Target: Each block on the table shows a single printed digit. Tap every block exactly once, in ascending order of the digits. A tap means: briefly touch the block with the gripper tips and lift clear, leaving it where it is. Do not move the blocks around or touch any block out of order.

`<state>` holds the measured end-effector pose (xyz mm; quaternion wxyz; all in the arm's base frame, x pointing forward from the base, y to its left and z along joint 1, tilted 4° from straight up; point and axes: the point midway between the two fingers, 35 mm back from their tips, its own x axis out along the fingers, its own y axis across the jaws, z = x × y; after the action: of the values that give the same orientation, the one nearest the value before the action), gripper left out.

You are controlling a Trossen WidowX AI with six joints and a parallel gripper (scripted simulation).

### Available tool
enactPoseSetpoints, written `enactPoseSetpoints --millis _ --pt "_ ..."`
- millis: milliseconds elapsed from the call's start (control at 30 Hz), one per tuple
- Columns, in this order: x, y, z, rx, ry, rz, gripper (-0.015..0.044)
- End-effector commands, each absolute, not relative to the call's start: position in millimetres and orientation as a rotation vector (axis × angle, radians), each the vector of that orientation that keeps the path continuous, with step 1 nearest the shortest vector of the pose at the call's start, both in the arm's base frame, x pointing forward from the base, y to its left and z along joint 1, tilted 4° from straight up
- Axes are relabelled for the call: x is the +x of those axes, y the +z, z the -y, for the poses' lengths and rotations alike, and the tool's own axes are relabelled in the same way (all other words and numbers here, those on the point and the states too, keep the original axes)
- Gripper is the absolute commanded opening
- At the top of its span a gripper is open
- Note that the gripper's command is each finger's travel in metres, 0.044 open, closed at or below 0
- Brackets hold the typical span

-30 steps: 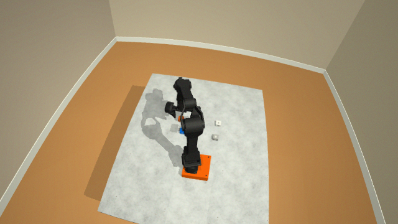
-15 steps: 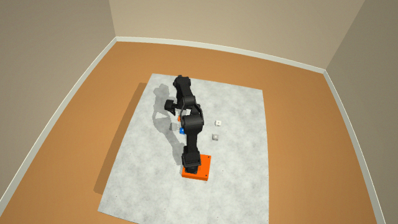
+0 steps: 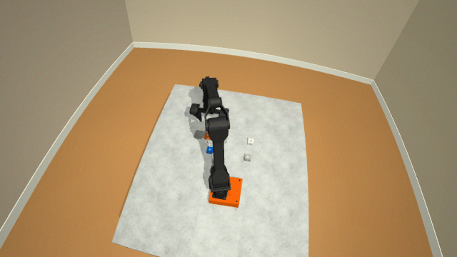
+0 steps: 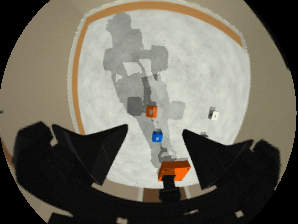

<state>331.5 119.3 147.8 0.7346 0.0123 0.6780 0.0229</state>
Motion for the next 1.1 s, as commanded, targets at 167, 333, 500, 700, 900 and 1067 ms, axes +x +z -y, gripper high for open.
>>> enactPoseSetpoints --millis 167,333,500,700,900,1067 --pt "334.7 150.0 -119.7 0.021 0.055 -1.482 0.04" --pt "334.7 150.0 -119.7 0.021 0.055 -1.482 0.04" --pt "345.1 146.0 -78.5 0.017 0.036 -1.492 0.04" --pt "353.7 140.8 19.6 0.012 0.022 -1.502 0.04" --pt "345.6 142.2 100.9 0.002 0.036 -1.483 0.04" --pt "345.1 142.3 103.3 0.002 0.037 -1.482 0.04"
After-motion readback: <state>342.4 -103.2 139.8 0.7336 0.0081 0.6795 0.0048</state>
